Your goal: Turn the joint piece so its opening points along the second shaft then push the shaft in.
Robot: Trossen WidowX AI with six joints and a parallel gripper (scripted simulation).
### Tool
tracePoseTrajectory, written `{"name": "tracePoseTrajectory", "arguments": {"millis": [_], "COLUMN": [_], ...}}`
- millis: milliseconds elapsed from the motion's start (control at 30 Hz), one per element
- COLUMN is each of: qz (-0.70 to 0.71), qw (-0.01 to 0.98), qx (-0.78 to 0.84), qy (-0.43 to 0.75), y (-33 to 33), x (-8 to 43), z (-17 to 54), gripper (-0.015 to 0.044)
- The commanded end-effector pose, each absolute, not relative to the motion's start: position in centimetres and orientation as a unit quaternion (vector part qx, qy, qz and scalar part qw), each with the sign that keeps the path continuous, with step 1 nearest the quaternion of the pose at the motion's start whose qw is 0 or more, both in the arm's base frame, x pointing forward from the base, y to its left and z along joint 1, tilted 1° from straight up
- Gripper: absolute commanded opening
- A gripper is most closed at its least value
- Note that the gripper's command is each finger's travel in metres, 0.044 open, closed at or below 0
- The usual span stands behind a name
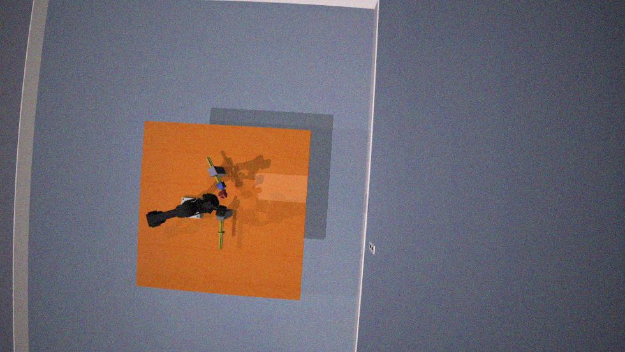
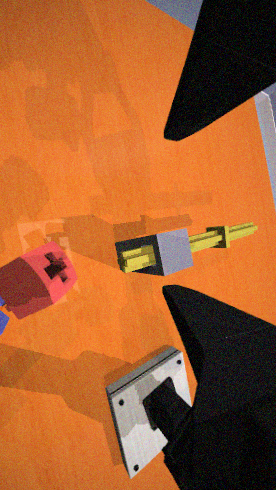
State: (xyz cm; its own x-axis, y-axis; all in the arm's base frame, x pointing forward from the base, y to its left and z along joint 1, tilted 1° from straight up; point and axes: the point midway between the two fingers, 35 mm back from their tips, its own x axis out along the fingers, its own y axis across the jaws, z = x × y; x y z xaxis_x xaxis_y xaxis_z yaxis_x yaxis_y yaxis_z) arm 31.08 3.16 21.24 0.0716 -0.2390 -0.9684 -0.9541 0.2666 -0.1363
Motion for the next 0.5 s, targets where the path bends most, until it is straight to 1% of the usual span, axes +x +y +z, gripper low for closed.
{"name": "tracePoseTrajectory", "arguments": {"millis": [0, 467], "qz": [0.369, 0.486], "qw": [0.507, 0.403], "qx": [-0.525, -0.604], "qy": [0.575, 0.487], "y": [3.10, 3.03], "x": [31.19, 31.24], "z": [21.03, 20.80], "gripper": [0.0440, 0.0440]}}
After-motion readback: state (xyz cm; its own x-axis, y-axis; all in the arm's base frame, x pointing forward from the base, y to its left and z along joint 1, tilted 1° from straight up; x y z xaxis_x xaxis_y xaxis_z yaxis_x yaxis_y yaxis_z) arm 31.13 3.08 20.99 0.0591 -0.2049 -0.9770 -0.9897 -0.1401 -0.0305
